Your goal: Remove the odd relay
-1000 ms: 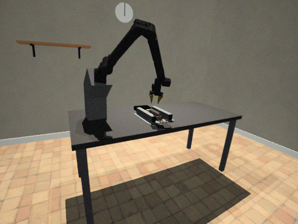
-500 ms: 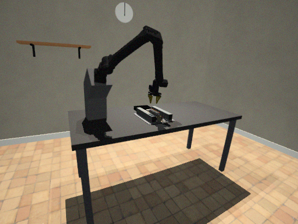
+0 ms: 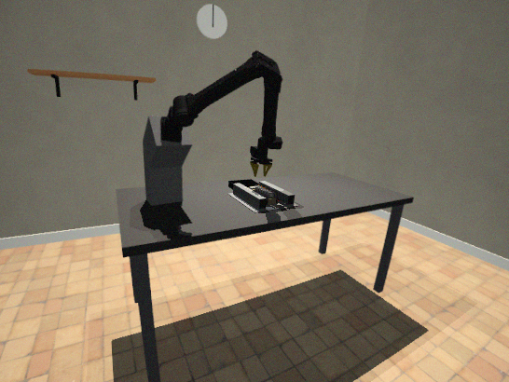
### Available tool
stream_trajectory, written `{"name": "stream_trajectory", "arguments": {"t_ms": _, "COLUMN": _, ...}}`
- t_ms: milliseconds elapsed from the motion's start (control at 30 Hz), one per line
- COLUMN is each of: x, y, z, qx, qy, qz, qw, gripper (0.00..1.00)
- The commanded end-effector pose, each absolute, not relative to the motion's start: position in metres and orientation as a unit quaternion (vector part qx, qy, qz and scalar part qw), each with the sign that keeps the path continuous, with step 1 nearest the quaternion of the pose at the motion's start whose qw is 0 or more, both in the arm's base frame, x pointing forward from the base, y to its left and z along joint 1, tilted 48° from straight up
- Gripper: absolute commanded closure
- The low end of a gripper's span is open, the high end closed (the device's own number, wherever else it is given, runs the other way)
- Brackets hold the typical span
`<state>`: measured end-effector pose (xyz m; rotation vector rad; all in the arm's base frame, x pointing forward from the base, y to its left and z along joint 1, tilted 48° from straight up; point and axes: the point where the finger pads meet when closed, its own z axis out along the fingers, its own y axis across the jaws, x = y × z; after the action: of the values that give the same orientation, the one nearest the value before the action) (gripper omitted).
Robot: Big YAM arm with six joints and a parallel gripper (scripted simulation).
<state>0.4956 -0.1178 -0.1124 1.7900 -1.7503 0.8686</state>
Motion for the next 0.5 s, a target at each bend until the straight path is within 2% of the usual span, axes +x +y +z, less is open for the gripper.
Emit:
{"name": "stream_trajectory", "arguments": {"t_ms": 0, "x": 0.516, "y": -0.093, "z": -0.105, "qx": 0.669, "qy": -0.624, "qz": 0.335, "qw": 0.226, "gripper": 0.41}}
{"name": "stream_trajectory", "arguments": {"t_ms": 467, "x": 0.517, "y": -0.081, "z": -0.126, "qx": 0.682, "qy": -0.607, "qz": 0.332, "qw": 0.235, "gripper": 0.41}}
